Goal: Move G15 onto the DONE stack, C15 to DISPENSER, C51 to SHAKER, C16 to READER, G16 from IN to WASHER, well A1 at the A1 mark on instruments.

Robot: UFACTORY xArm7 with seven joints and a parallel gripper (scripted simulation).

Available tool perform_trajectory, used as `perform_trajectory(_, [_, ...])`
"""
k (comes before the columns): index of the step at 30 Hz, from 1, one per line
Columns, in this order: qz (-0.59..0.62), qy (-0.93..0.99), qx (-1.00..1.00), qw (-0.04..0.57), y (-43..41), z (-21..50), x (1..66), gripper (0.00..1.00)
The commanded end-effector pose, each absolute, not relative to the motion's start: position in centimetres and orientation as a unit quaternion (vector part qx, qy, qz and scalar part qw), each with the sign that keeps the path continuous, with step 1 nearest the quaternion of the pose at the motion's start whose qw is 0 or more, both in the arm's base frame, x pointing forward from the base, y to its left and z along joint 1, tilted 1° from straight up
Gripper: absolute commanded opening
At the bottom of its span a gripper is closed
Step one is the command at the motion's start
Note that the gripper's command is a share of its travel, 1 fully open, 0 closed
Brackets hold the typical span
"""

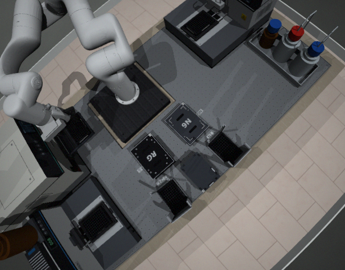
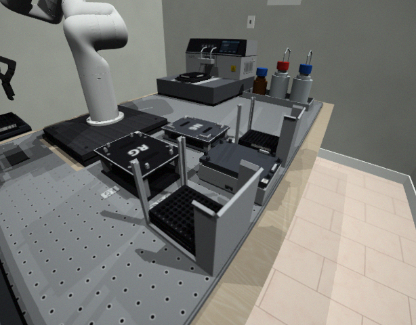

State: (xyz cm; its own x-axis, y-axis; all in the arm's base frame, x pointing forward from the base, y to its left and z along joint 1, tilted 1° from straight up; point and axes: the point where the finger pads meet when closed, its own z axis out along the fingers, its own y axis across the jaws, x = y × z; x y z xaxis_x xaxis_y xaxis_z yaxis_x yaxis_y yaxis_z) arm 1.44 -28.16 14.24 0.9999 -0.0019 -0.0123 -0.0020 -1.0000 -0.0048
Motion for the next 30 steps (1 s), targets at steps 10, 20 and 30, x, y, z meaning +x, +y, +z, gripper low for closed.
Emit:
perform_trajectory(10, [0.006, 0.001, -1.0, 0.001, -28.3, 16.1, 1.5, 1.0])
perform_trajectory(20, [0.006, 0.001, -1.0, 0.001, -28.3, 17.2, 1.5, 1.0])
perform_trajectory(30, [0.006, 0.001, -1.0, 0.001, -28.3, 18.2, 1.5, 1.0])
